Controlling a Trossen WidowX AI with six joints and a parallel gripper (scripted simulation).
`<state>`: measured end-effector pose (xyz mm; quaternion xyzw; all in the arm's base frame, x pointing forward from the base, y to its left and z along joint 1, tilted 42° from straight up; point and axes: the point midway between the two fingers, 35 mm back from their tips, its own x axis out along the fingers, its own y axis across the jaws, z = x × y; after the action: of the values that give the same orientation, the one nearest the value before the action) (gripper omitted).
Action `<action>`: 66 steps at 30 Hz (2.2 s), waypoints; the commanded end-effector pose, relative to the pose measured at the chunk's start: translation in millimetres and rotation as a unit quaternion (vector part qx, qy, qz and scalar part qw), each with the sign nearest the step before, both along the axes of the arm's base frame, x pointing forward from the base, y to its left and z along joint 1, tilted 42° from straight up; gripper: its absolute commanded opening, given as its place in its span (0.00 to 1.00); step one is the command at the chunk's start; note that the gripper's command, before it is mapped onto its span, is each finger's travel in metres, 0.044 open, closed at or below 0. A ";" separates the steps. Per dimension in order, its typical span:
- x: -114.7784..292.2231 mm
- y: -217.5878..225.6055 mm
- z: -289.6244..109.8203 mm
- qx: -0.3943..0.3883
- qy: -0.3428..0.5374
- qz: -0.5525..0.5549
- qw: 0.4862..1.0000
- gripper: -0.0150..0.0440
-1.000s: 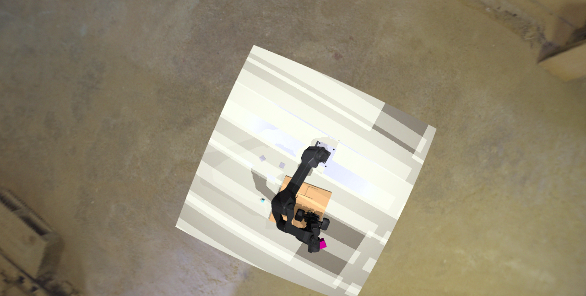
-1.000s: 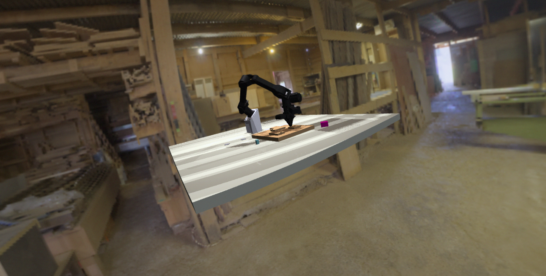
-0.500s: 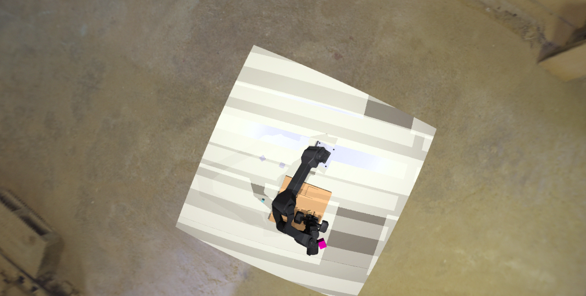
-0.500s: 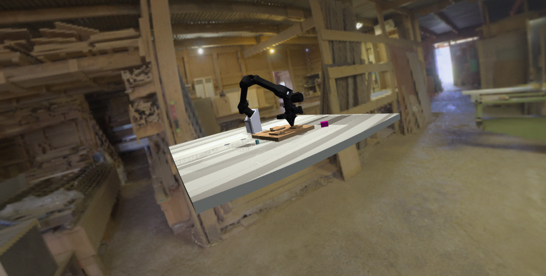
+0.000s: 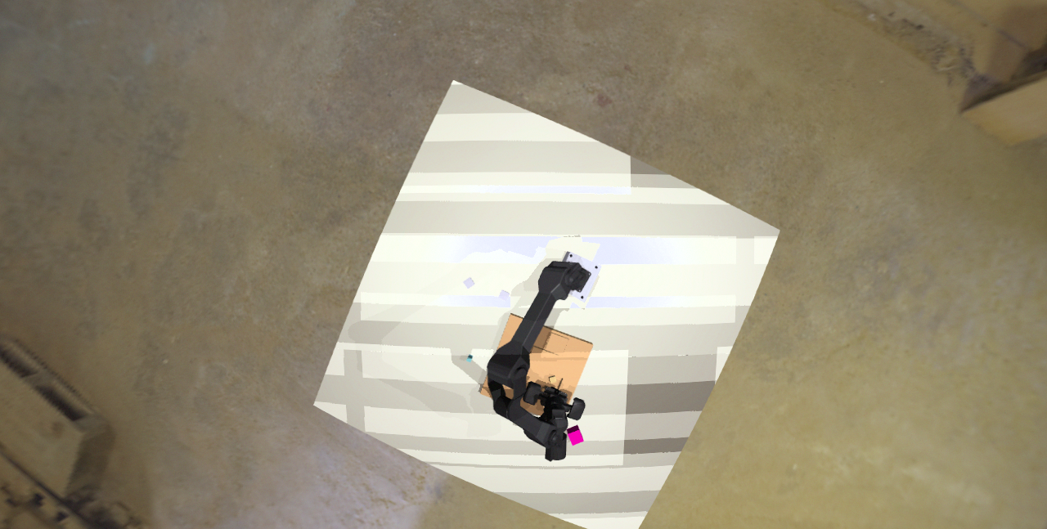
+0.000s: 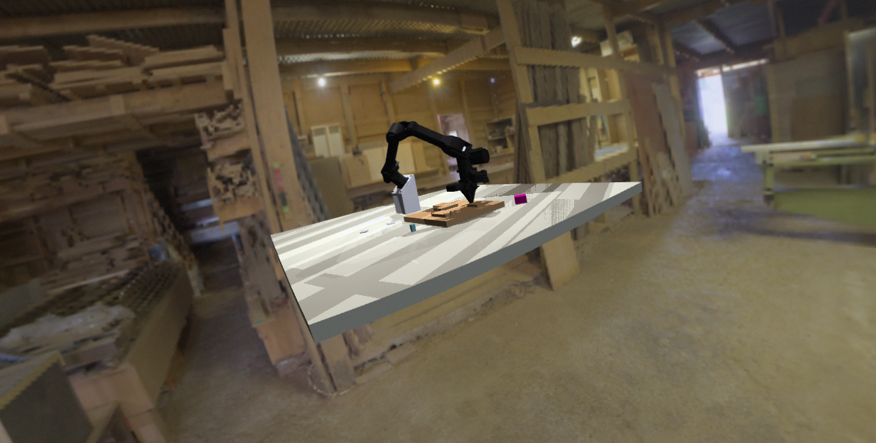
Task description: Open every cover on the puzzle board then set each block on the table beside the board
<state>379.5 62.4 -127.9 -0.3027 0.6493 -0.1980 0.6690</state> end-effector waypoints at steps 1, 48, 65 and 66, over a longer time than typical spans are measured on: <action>4.2 -0.5 -0.8 -0.003 0.001 0.002 1.000 0.25; 19.8 30.1 30.6 -0.002 0.001 0.002 1.000 0.25; -16.8 12.4 60.8 -0.022 0.149 0.168 0.974 0.25; -20.7 10.4 63.3 -0.023 0.163 0.183 0.969 0.25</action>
<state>369.6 78.5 -71.9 -0.4257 0.6750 -0.0751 0.5979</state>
